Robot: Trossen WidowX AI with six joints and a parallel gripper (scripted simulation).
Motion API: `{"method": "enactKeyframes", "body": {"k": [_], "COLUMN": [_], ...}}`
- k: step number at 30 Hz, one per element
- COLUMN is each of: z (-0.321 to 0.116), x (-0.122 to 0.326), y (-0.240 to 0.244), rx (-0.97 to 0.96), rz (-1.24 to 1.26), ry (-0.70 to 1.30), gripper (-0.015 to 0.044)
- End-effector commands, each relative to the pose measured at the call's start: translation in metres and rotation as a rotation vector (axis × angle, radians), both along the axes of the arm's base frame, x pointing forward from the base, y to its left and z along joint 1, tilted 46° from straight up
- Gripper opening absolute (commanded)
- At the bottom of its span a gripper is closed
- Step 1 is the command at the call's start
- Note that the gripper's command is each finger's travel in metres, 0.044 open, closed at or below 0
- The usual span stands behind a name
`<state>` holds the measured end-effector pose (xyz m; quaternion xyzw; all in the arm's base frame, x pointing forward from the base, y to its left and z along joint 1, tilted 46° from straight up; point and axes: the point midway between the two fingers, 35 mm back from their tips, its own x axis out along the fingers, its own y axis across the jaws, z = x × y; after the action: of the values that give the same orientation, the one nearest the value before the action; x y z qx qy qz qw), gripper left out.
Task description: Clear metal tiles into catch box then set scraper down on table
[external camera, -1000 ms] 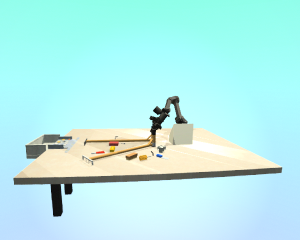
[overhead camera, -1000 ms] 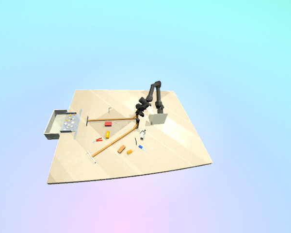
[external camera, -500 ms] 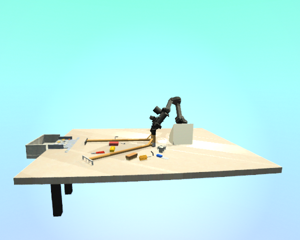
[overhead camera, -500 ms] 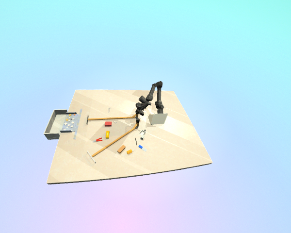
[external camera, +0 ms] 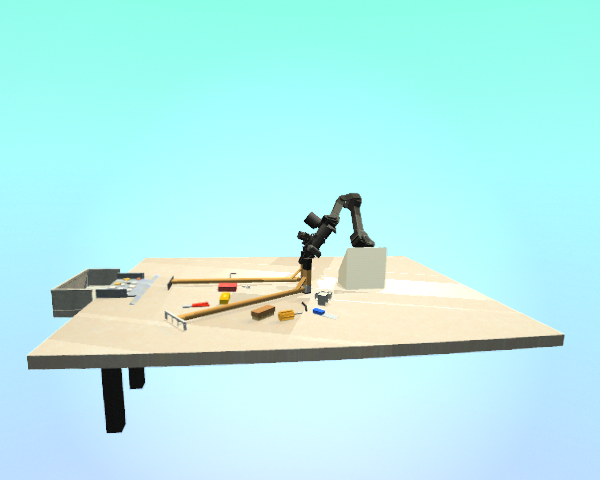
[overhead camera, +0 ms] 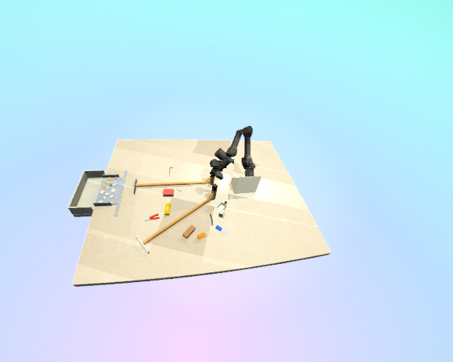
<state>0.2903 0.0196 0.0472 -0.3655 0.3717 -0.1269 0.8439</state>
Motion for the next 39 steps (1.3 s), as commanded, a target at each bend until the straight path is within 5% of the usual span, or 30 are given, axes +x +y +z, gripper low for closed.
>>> {"method": "enactKeyframes", "body": {"k": [1, 39], "z": [0.005, 0.015], "x": [0.010, 0.071], "y": [0.003, 0.006], "rx": [0.007, 0.007], "rz": [0.004, 0.000], "ry": [-0.012, -0.022], "gripper": [0.0000, 0.0000]}}
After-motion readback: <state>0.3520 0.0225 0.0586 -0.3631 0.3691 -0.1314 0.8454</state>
